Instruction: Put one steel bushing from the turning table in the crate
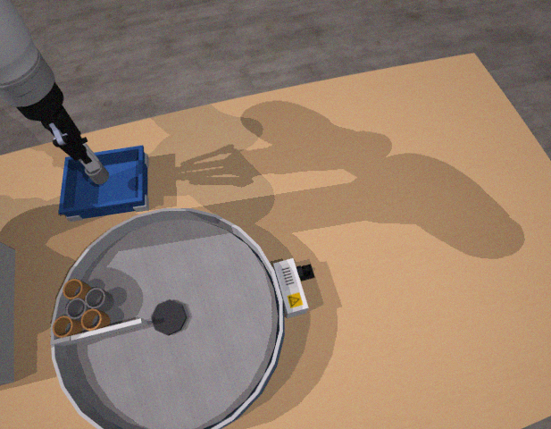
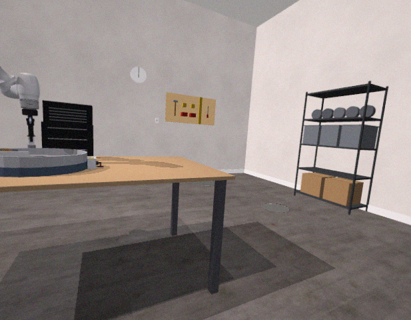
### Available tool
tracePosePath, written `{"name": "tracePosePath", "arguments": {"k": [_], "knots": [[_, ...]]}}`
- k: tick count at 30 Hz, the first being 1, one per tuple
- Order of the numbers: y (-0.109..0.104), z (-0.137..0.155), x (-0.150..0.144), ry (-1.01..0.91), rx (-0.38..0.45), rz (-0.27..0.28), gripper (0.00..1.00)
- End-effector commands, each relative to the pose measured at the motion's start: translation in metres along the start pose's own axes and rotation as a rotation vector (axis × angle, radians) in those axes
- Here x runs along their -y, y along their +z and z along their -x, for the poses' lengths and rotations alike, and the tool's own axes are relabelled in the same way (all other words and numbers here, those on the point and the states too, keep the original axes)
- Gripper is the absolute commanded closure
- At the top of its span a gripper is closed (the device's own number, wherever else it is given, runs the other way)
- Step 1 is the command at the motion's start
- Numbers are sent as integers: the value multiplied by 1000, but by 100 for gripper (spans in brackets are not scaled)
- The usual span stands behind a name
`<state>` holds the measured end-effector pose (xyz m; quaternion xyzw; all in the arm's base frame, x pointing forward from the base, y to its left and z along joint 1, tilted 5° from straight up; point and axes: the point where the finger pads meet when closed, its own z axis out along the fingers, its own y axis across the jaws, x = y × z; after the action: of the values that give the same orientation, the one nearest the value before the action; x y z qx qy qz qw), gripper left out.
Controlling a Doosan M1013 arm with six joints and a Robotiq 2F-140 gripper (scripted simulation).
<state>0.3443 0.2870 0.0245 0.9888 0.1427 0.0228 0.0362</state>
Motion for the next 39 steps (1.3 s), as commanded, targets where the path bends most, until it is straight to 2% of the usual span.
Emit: {"name": "tracePosePath", "arguments": {"k": [1,10,25,39], "knots": [[0,0,0,0,0,0,100],[4,0,0,0,0,0,100],[29,0,0,0,0,0,100],[41,0,0,0,0,0,100]]}}
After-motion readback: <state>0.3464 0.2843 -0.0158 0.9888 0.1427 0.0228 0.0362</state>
